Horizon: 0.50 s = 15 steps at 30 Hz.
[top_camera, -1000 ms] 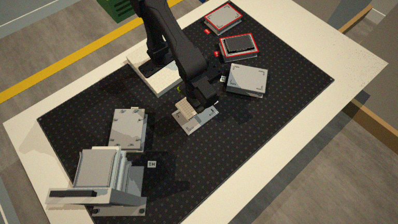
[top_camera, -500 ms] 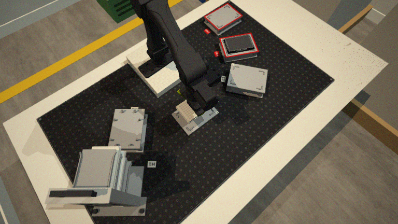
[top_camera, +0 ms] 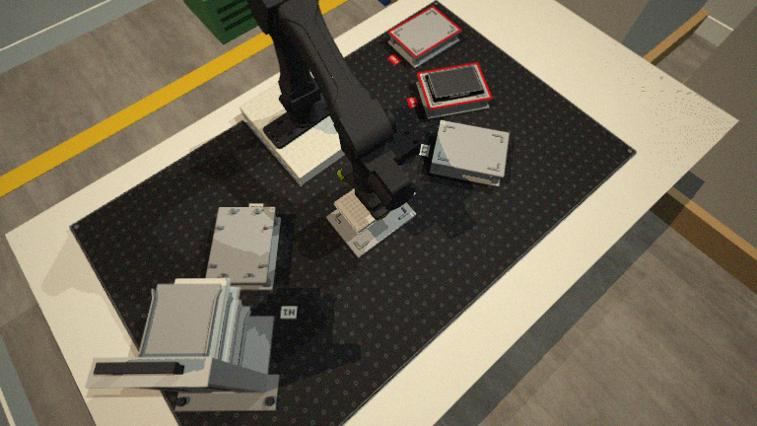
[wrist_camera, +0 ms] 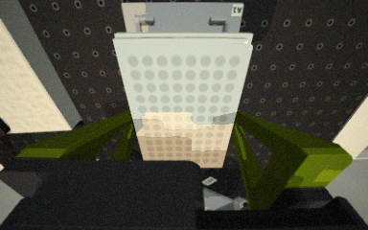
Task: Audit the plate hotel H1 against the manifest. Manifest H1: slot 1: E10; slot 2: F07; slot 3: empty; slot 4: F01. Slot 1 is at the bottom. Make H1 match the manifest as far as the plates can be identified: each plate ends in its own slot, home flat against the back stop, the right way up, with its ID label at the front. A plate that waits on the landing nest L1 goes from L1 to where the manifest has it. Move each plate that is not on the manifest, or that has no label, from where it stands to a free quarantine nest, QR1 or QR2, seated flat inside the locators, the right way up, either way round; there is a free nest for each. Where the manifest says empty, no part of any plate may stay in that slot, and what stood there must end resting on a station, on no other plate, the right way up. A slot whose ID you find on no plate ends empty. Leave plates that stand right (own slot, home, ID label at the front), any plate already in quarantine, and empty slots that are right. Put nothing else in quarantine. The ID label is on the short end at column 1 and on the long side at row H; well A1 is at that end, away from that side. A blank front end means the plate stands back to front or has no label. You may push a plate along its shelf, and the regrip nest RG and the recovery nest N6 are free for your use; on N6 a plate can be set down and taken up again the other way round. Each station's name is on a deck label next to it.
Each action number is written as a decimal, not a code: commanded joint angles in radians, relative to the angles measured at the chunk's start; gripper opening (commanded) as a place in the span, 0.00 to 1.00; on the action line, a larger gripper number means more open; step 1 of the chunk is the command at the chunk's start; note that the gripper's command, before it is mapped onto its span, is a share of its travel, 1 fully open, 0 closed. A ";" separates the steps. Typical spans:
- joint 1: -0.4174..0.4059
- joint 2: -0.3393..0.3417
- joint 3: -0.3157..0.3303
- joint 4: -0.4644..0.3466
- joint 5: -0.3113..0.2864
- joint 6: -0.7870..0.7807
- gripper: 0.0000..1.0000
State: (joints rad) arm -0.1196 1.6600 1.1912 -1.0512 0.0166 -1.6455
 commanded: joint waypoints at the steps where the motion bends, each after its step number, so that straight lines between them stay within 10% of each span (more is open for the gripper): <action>1: 0.000 -0.007 0.003 0.001 -0.003 0.000 0.86; 15: 0.000 -0.002 -0.019 0.027 -0.003 0.000 0.86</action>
State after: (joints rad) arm -0.1196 1.6627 1.1702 -1.0279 0.0166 -1.6455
